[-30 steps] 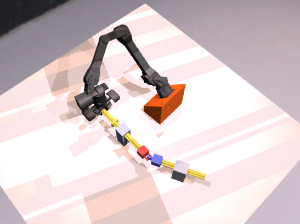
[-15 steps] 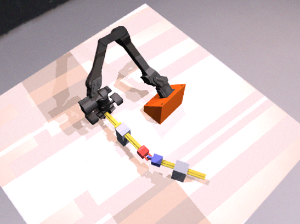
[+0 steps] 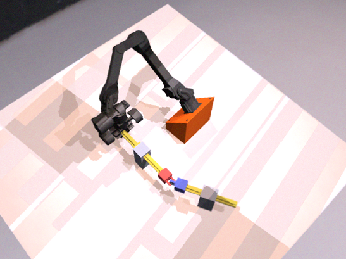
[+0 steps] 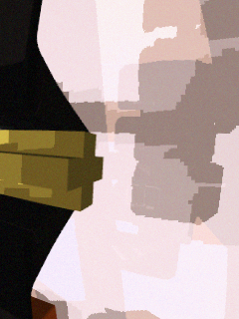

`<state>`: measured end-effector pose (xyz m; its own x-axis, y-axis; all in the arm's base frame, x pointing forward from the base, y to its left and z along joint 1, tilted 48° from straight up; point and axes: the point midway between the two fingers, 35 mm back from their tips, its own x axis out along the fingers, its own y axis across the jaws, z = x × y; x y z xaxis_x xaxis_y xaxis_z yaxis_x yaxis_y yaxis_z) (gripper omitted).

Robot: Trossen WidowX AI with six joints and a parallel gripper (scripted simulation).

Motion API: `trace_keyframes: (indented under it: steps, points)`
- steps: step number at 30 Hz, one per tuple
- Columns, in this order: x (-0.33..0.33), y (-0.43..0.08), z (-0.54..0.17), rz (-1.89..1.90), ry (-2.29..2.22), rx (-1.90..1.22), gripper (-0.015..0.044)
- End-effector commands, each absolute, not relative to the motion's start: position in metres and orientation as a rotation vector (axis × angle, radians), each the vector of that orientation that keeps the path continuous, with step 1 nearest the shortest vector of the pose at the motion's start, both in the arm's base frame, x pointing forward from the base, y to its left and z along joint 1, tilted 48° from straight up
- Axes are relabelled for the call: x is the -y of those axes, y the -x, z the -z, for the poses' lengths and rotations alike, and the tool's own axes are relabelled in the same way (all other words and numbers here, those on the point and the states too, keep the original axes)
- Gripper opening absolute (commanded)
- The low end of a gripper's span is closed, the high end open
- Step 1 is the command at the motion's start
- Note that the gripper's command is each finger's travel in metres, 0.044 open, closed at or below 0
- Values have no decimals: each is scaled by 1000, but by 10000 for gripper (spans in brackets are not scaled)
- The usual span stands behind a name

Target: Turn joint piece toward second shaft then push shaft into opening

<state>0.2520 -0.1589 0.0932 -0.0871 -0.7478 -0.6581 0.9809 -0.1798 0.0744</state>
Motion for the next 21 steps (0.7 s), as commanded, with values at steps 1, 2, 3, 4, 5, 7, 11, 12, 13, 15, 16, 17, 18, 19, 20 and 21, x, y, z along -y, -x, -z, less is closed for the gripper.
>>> trace_keyframes:
  steps: [1, 2, 3, 4, 5, 7, 11, 12, 13, 15, 16, 17, 18, 19, 20, 21]
  points:
    - [159, -252, -93, 1640, -677, -458, 26]
    - [159, -252, -93, 1640, -677, -458, 53]
    - [159, -252, -93, 1640, -677, -458, 67]
    - [159, -252, -93, 1640, -677, -458, 67]
    - [159, -252, -93, 1640, -677, -458, 67]
    - [159, -252, -93, 1640, -677, -458, 67]
    - [159, -252, -93, 1640, -677, -458, 146]
    - [159, -252, -93, 1640, -677, -458, 172]
    - [159, -252, -93, 1640, -677, -458, 198]
    - [159, -252, -93, 1640, -677, -458, 251]
    - [159, -252, -93, 1640, -677, -458, 277]
    - [159, -252, -93, 1640, -677, -458, 303]
    - [159, -252, -93, 1640, -677, -458, 329]
    - [159, -252, -93, 1640, -677, -458, 356]
    - [159, -252, -93, 1640, -677, -458, 382]
    - [159, -252, -93, 1640, -677, -458, 408]
